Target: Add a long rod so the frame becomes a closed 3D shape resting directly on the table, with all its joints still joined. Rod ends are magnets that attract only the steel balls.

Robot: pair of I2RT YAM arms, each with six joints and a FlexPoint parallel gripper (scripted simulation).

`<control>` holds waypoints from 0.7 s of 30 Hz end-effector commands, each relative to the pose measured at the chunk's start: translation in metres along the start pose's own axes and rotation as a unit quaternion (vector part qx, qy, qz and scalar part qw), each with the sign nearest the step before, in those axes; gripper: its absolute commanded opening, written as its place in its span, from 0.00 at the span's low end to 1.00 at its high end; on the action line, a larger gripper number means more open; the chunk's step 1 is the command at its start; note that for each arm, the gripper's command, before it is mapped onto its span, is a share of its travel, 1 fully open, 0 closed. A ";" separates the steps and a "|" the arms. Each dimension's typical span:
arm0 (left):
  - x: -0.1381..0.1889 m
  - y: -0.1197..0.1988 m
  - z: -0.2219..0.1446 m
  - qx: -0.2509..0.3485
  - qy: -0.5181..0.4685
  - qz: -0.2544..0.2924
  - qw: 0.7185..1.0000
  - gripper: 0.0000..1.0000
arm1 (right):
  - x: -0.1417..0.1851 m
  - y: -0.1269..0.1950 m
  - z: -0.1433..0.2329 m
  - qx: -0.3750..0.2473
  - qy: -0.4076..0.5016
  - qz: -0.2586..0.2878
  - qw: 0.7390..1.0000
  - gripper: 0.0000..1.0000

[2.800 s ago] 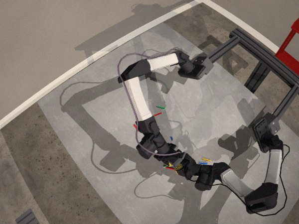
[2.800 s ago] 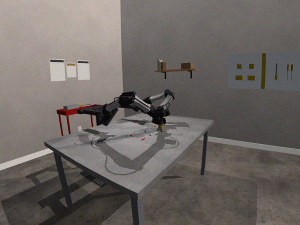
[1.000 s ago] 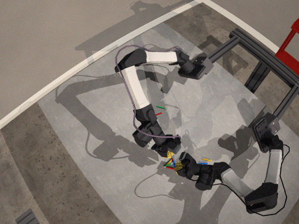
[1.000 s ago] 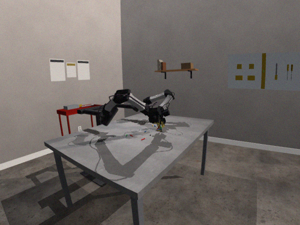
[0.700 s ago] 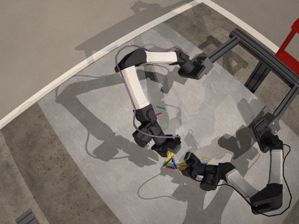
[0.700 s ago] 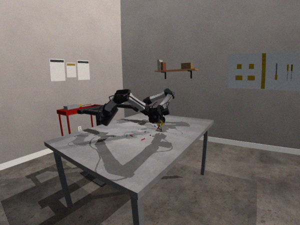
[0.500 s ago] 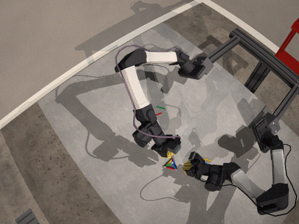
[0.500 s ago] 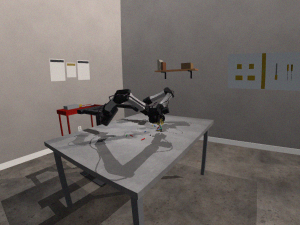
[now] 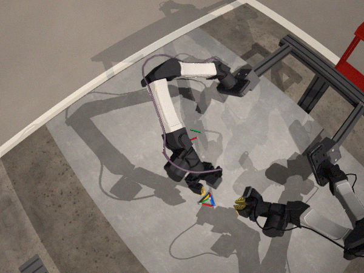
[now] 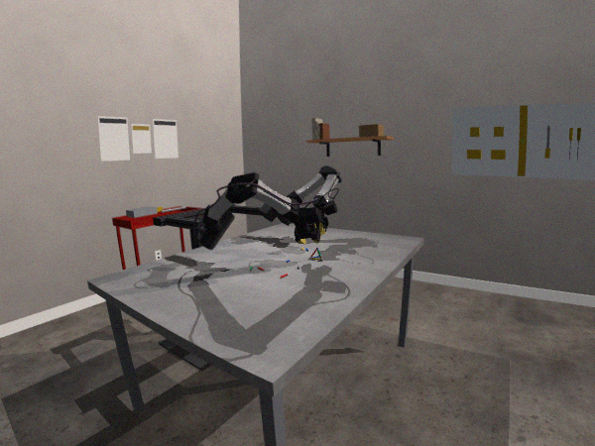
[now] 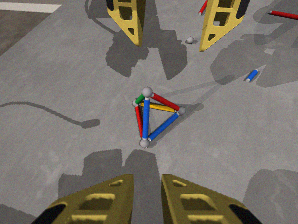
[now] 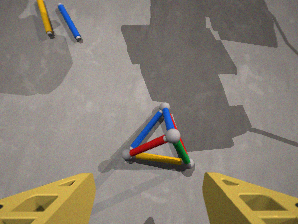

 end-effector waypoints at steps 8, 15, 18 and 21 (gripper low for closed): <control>-0.053 0.097 0.019 0.032 0.063 -0.024 0.997 0.18 | -0.043 0.025 -0.013 -0.051 -0.014 0.102 0.993 0.61; -0.070 0.142 0.020 0.022 0.078 -0.045 0.996 0.18 | -0.054 0.029 -0.021 -0.053 -0.017 0.120 0.991 0.61; -0.076 0.166 0.018 0.015 0.085 -0.057 0.995 0.18 | -0.059 0.030 -0.025 -0.052 -0.018 0.125 0.991 0.61; -0.081 0.186 0.016 0.009 0.090 -0.068 0.994 0.18 | -0.063 0.030 -0.029 -0.048 -0.018 0.126 0.991 0.61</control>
Point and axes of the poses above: on each arm, the point where the finger pads meet when closed, its own y axis back along the fingers, its own z axis across the jaws, x = y × z, the point moved 5 cm from there along y, back along the fingers, and after that the axes turned 3 degrees about -y, right-handed, at the moved point
